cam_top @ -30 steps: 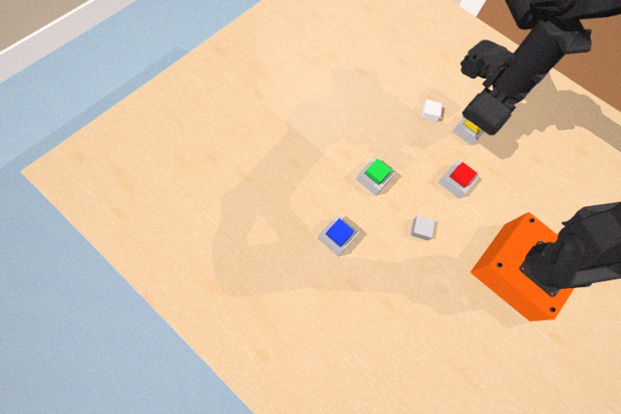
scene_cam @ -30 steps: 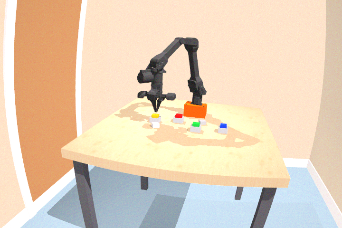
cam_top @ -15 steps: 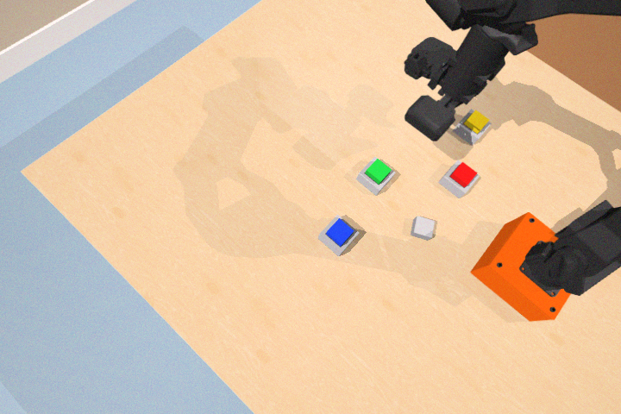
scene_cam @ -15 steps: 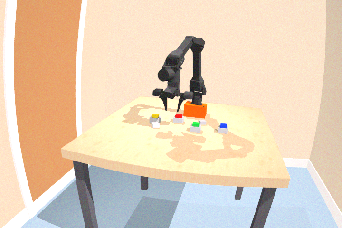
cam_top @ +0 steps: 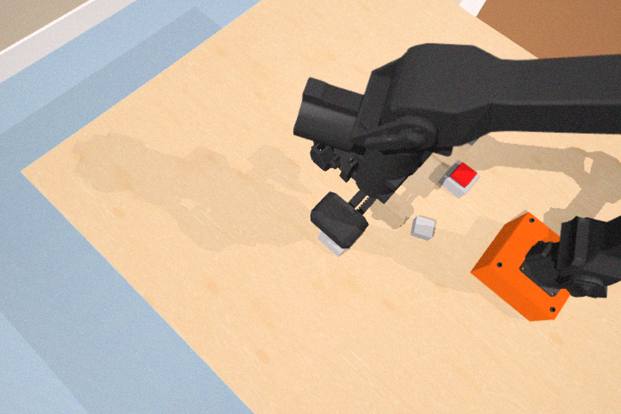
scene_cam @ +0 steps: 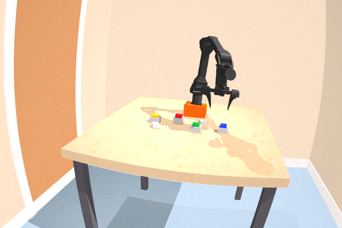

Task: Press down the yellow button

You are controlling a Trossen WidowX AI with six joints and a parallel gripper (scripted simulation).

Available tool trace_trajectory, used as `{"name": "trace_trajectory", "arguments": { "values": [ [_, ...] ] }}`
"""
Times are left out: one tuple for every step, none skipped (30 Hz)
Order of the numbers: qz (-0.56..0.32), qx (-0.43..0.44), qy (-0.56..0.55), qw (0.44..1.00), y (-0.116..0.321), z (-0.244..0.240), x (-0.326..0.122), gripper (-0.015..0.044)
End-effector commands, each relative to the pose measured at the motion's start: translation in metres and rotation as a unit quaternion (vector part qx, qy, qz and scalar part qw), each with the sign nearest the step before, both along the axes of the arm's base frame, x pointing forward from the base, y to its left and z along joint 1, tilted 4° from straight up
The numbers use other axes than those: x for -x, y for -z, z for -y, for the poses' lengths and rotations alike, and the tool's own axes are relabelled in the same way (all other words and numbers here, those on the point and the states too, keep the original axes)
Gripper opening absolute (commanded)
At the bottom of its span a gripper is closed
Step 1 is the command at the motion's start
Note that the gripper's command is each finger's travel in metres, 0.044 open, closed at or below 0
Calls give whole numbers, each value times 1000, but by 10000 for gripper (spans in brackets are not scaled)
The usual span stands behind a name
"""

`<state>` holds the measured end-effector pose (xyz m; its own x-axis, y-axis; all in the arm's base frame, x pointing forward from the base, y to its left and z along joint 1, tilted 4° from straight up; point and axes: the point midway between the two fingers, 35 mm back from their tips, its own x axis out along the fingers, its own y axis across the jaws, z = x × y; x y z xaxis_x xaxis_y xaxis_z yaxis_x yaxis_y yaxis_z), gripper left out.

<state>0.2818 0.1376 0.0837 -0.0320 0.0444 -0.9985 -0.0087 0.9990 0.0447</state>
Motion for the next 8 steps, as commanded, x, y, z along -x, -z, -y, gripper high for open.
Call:
{"name": "trace_trajectory", "arguments": {
  "values": [
    [3, -9, 1, 1000, -18, -53, 30, 400],
    [3, -9, 1, 1000, -19, -59, 34, 400],
    [2, -10, 1, 1000, -20, -61, 36, 400],
    [2, -10, 1, 1000, -20, -61, 36, 400],
    [2, -10, 1, 1000, -20, -61, 36, 400],
    [2, -10, 1, 1000, -20, -61, 36, 400],
    [2, -10, 1, 1000, -20, -61, 36, 400],
    [2, -10, 1, 1000, -20, -61, 36, 400]
  ]
}}
